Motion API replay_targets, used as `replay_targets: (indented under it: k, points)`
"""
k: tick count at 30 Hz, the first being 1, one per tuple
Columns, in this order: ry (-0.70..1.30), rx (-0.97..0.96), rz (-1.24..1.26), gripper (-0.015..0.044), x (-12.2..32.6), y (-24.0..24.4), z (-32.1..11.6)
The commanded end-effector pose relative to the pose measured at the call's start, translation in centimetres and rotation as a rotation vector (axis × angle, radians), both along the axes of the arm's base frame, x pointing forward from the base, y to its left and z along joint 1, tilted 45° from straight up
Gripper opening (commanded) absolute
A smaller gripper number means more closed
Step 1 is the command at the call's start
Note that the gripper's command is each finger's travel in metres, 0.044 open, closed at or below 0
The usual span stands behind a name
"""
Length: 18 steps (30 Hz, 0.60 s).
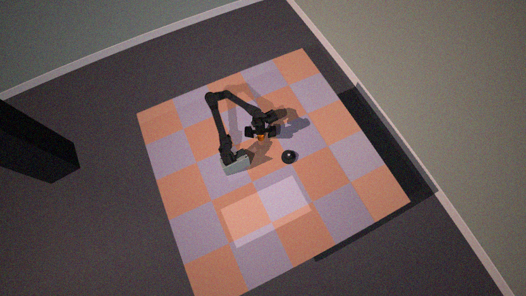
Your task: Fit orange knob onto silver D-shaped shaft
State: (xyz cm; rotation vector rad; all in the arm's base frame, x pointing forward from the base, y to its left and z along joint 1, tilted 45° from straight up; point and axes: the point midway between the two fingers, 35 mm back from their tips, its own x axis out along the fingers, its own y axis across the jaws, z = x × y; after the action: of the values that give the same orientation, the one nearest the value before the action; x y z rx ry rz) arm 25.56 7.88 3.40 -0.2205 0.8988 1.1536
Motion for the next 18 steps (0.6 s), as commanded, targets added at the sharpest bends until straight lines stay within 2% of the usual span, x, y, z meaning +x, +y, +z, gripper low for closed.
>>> replay_targets:
  k: [1,10,15,18]
  points:
    - [0.010,0.007,-0.005,0.0387,-0.07,0.22,-0.34]
    - [0.010,0.007,-0.005,0.0151,-0.07,0.22,-0.34]
    - [0.010,0.007,-0.005,0.0118,-0.07,0.22,-0.34]
    - [0.011,0.005,-0.005,0.0039,-0.05,0.08,-0.25]
